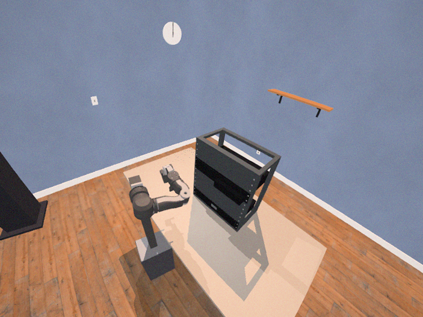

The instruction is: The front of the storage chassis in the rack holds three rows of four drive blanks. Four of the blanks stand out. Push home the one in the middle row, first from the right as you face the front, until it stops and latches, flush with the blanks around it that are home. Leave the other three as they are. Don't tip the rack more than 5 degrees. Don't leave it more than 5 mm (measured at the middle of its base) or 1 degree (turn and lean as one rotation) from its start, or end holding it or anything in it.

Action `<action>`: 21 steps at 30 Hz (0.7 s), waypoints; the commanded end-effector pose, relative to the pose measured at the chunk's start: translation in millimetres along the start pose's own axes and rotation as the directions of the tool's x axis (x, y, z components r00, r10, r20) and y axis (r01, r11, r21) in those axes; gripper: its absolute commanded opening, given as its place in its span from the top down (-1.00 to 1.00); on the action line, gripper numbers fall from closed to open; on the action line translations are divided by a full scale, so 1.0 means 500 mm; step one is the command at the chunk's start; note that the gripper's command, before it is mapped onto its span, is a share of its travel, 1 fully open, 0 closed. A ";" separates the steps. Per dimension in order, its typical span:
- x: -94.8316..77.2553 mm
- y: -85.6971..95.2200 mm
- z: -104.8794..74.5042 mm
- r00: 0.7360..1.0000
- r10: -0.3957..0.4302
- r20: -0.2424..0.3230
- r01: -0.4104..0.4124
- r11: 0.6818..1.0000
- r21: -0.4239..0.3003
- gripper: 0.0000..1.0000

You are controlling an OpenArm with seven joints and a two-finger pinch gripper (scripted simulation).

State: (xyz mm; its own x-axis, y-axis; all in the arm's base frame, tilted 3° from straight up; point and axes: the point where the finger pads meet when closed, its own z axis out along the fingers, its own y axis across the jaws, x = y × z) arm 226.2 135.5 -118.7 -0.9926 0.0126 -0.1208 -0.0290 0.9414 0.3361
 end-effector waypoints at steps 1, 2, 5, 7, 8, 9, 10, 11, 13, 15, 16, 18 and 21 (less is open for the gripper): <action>0.001 0.005 -0.001 1.000 0.001 -0.007 -0.002 1.000 -0.020 -1.00; 0.002 0.006 -0.002 1.000 0.003 -0.010 -0.003 1.000 -0.026 -1.00; 0.002 0.008 -0.003 1.000 0.006 -0.015 -0.007 0.999 -0.040 -1.00; 0.003 0.008 -0.003 1.000 0.008 -0.018 -0.009 0.999 -0.042 -1.00; 0.003 0.011 -0.004 1.000 0.011 -0.022 -0.012 0.998 -0.057 -1.00; 0.003 0.012 -0.005 1.000 0.014 -0.025 -0.016 0.998 -0.066 -1.00; 0.003 0.014 -0.005 0.999 0.017 -0.030 -0.020 0.997 -0.077 -1.00; 0.004 0.016 -0.006 0.999 0.020 -0.034 -0.023 0.996 -0.089 -1.00; 0.004 0.020 -0.009 0.999 0.028 -0.044 -0.033 0.993 -0.117 -1.00; 0.003 0.025 -0.012 0.998 0.038 -0.055 -0.046 0.988 -0.149 -1.00; 0.003 0.028 -0.013 0.997 0.043 -0.061 -0.053 0.985 -0.167 -1.00; 0.002 0.033 -0.017 0.996 0.056 -0.074 -0.070 0.976 -0.205 -1.00; -0.002 0.040 -0.025 0.992 0.078 -0.095 -0.100 0.958 -0.268 -1.00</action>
State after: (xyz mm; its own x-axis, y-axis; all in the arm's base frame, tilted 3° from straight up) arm 224.9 147.4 -103.1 -0.9984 0.0568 -0.0049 0.0442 0.8251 0.5633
